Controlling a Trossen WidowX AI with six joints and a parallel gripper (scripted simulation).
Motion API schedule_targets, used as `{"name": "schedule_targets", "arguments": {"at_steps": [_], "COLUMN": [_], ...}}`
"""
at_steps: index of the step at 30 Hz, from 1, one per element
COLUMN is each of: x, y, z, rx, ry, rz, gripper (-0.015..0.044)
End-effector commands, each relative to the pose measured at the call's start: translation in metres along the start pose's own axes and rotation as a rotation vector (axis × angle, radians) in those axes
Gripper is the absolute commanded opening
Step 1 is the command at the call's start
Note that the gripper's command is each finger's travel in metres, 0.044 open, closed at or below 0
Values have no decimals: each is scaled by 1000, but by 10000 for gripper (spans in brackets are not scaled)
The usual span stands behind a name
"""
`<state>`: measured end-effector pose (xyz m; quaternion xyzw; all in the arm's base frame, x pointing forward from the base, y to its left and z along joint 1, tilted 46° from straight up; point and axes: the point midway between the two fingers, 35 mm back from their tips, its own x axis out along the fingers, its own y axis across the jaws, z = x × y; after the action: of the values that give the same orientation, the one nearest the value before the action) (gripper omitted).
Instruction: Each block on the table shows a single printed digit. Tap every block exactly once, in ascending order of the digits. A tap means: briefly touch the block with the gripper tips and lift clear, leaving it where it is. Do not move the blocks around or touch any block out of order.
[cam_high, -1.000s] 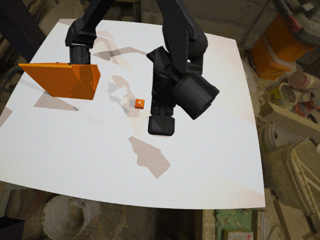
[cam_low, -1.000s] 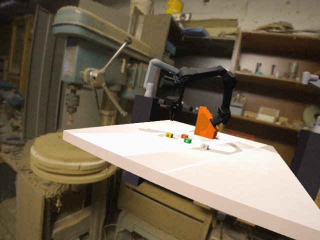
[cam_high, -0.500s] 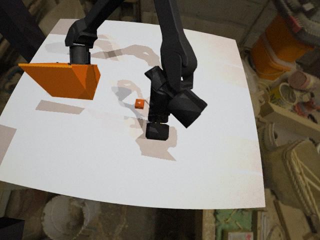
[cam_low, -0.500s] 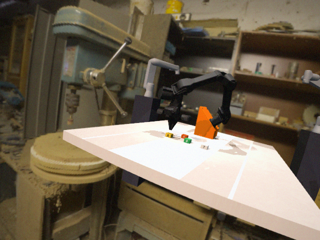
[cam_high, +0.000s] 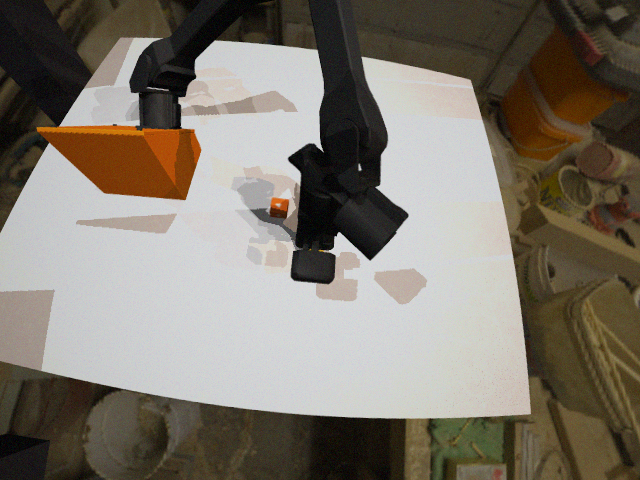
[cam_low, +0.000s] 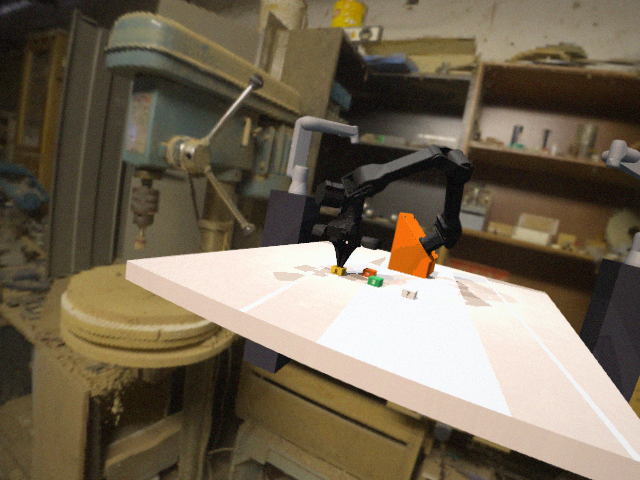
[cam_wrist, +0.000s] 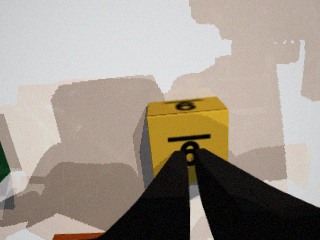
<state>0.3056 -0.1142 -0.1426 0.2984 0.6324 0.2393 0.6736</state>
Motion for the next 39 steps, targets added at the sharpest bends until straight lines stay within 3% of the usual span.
{"name": "schedule_targets", "arguments": {"at_steps": [1, 4, 9, 12, 18, 24, 33, 39], "x": [3, -24, -27, -38, -71, -92, -110, -111], "y": [1, 0, 0, 24, 124, 225, 352, 360], "z": [-2, -2, -2, 7, 25, 13, -58, -65], "rx": [8, 8, 8, 10, 16, 17, 14, 14], "ry": [4, 3, 4, 4, 2, 0, 8, 9], "rz": [6, 4, 5, -3, -20, -18, 16, 20], "gripper": [20, 20, 20, 99, 256, 400, 400, 400]}}
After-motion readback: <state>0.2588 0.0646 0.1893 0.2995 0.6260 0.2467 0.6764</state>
